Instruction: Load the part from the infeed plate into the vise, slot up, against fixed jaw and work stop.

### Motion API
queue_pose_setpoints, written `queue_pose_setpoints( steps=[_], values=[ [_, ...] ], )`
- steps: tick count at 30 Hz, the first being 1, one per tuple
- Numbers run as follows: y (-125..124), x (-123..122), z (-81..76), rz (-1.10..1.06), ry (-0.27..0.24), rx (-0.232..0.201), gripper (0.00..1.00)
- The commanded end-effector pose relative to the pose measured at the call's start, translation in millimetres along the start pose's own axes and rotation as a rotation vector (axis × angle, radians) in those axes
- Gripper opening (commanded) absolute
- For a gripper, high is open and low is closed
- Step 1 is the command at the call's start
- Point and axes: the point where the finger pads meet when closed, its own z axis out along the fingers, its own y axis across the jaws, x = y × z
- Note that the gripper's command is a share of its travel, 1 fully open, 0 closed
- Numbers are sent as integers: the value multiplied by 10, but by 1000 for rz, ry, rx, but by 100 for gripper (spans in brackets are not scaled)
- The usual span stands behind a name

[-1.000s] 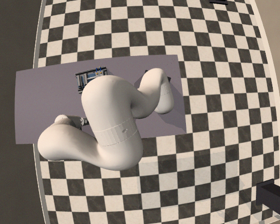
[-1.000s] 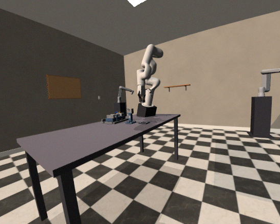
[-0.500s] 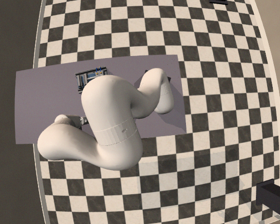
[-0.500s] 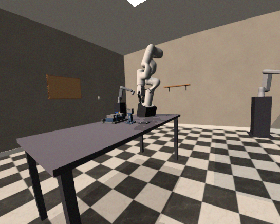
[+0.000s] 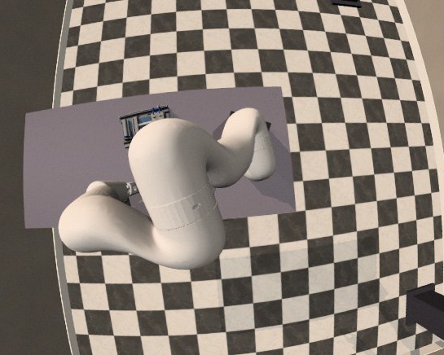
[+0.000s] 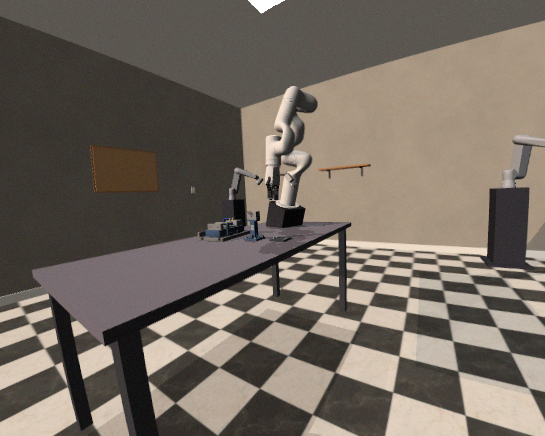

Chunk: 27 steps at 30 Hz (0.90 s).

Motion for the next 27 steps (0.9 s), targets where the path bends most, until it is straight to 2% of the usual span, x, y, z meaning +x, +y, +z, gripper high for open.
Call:
queue_pose_setpoints(
  steps=[1,17,27],
  values=[
    [15,-28,-7,-16,-9,-4,0],
    [80,-269,-9,-155,-80,-20,0],
    [159,-477,-22,-289,-142,-35,0]
  ],
)
